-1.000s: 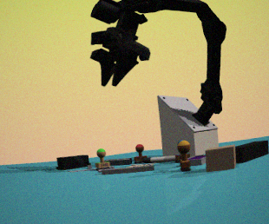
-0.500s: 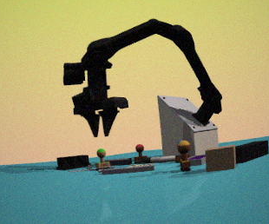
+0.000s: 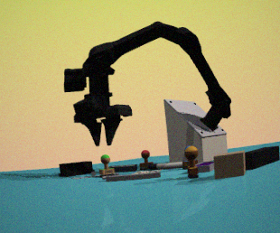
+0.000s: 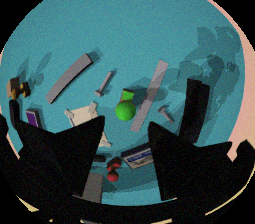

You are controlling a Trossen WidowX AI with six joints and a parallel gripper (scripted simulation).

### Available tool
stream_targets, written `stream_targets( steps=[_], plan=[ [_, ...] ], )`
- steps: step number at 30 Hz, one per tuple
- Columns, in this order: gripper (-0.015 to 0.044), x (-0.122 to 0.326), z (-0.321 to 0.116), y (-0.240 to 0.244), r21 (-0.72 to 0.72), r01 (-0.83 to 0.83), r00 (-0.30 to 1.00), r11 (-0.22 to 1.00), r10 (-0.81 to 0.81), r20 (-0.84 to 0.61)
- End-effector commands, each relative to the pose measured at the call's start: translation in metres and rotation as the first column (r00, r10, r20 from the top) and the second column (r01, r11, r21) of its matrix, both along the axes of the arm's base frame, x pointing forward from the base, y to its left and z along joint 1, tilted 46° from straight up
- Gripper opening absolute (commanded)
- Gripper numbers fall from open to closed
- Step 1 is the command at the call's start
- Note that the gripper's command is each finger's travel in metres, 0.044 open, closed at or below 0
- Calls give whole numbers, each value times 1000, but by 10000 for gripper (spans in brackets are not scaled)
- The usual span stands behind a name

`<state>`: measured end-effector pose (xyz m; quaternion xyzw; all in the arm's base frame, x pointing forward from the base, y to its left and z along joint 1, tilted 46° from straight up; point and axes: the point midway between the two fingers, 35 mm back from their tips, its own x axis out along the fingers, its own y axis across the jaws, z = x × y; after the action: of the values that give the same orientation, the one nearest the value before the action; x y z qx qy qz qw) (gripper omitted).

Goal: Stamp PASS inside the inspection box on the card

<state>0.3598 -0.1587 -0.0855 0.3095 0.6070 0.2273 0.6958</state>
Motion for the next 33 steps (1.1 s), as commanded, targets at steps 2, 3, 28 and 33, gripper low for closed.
stream_targets(
  steps=[2, 3, 28, 33],
  plan=[
    [217, 1, -9, 10, 11, 1, 1000, 1000, -1, -9],
    [217, 1, -11, 11, 11, 1, 1000, 1000, -1, -9],
    [217, 8, -39, 39, 13, 1, 1000, 1000, -1, -8],
    [217, 9, -44, 45, 14, 0, 1000, 1000, 0, -8]
  ],
)
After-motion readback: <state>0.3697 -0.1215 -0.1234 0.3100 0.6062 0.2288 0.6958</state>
